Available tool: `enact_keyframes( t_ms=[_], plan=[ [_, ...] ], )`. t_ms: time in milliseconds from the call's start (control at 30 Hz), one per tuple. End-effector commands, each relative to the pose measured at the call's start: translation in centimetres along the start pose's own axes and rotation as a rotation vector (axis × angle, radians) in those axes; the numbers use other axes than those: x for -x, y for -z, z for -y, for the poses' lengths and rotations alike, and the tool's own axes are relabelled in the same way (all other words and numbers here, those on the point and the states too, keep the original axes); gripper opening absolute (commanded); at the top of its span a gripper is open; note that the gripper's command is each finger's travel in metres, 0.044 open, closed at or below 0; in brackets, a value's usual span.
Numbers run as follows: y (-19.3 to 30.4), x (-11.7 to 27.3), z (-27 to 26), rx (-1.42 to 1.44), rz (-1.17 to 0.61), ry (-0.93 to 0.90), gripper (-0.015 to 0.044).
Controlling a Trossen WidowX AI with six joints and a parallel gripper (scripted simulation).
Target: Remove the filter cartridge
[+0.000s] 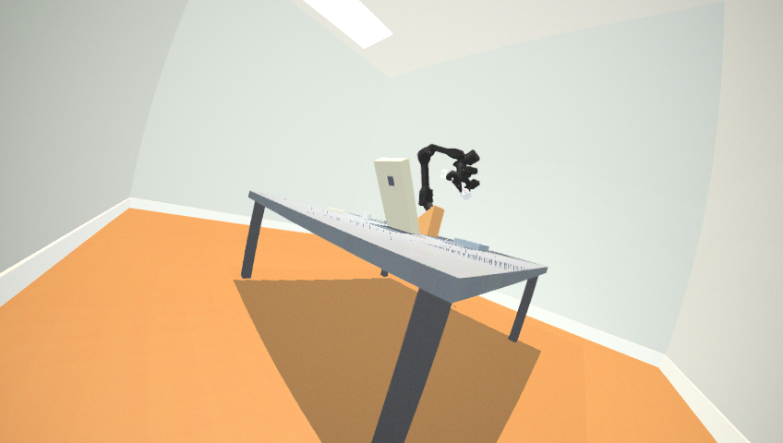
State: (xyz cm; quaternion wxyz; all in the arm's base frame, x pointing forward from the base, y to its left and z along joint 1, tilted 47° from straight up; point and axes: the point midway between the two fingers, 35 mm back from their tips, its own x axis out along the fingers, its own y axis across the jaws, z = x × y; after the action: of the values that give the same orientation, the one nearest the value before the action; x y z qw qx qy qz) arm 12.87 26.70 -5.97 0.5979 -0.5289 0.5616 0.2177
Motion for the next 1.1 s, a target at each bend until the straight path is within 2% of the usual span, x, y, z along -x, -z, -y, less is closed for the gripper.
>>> enact_keyframes(
  t_ms=[0, 300, 700, 867, 1067],
  plan=[
    [-0.1, -0.1, -0.4, 0.022, 0.007, -0.013, 0.0],
    [1.8, -3.1, -5.8, 0.136, 0.027, -0.09, 0.0],
    [8.4, -8.1, -13.6, 0.442, 0.016, -0.262, 0.0],
    [11.5, -9.6, -15.4, 0.552, 0.007, -0.321, 0.0],
    [11.6, -9.7, -15.4, 0.557, 0.006, -0.324, 0.0]
  ],
)
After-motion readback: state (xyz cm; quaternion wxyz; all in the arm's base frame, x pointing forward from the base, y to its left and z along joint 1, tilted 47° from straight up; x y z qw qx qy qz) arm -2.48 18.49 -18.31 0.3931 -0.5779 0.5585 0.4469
